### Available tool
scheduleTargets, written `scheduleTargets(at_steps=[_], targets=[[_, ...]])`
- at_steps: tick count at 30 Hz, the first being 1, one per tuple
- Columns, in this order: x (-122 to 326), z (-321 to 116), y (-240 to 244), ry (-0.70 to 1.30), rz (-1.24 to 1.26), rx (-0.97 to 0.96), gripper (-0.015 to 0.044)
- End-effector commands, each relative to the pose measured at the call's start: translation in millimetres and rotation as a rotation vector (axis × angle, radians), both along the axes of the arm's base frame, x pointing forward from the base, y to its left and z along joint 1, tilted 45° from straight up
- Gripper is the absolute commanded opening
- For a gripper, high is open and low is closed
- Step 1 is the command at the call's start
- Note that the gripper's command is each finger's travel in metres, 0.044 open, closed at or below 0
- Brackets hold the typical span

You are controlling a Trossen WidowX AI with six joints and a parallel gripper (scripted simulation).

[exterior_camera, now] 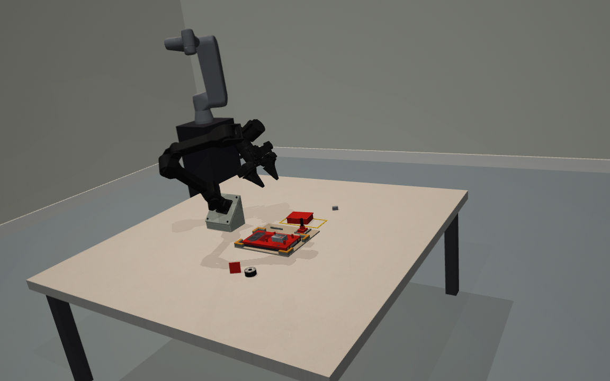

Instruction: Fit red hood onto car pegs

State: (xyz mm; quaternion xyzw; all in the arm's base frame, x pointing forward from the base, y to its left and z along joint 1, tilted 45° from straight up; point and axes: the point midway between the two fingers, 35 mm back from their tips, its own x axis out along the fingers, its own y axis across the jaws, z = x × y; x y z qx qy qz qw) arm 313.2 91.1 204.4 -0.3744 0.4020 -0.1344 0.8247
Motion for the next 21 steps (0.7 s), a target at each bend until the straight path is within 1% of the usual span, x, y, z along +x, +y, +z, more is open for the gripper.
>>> scheduleTargets(at_steps=[1,8,14,21], targets=[[8.6,-37.3,17.8,0.082,-0.024,0.019,0.0440],[11.1,-123.1,41.2,0.251,-0.116,0.025,0.0440],[-7.6,-193.9,47.6,0.389,-0.227,0.005,0.0440],[-29.1,-269.8,53.9,0.493,-0.351,-0.036,0.0440]])
